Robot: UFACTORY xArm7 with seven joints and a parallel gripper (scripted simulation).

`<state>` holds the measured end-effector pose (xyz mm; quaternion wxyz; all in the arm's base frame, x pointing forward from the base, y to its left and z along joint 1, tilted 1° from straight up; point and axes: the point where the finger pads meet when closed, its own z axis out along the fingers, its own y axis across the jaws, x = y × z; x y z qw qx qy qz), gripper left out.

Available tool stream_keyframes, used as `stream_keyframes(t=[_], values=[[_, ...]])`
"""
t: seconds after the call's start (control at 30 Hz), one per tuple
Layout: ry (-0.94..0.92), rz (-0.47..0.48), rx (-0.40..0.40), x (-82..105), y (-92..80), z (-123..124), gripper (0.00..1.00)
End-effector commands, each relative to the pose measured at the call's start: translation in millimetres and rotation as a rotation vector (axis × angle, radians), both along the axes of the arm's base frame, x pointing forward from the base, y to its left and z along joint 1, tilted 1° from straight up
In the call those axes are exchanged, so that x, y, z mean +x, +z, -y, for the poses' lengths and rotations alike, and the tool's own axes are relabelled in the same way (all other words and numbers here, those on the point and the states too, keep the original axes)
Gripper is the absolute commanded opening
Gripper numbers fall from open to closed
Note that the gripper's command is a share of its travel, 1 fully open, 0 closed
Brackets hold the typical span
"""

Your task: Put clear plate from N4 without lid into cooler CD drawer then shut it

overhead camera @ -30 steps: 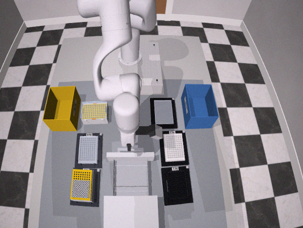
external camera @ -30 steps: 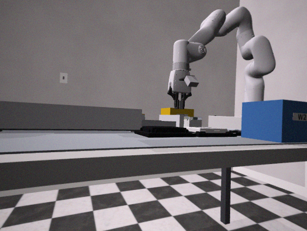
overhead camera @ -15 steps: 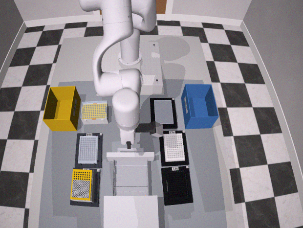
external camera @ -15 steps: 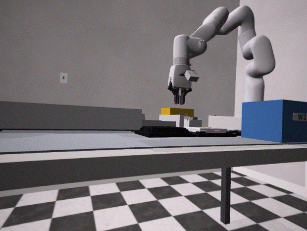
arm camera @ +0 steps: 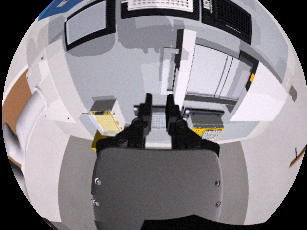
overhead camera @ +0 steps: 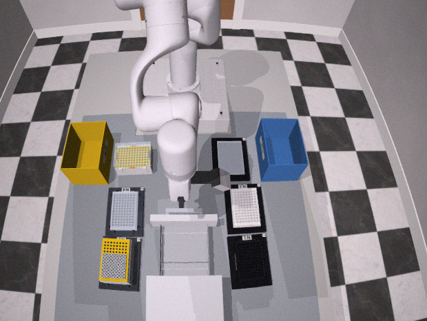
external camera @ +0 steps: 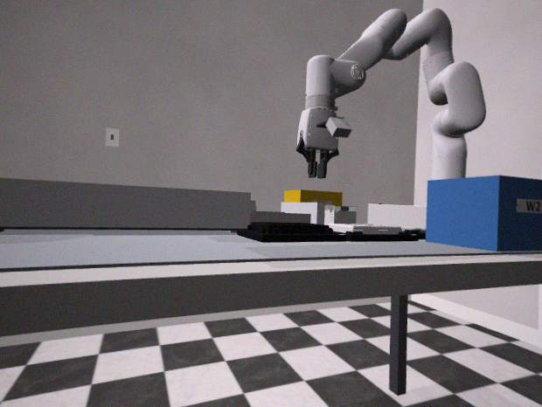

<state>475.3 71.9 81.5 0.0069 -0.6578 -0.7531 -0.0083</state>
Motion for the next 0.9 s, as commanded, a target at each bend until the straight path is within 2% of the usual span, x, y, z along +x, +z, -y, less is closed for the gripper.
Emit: stream_keyframes(t=[0.0,0.1,0.13,0.6,0.67,0.87], values=[[0.0,0.004,0.0,1.5,2.0,0,0.21],[0.0,0.004,0.0,1.5,2.0,0,0.21],[-0.033,0.004,0.0,2.3,2.0,5,1.0],[-0.5,-0.006,0.001,13.7,1.8,74,1.0],[-0.5,-0.006,0.001,13.7,1.8,74,1.0],[-0.7,-0.011,0.001,18.6,1.7,104,1.0]])
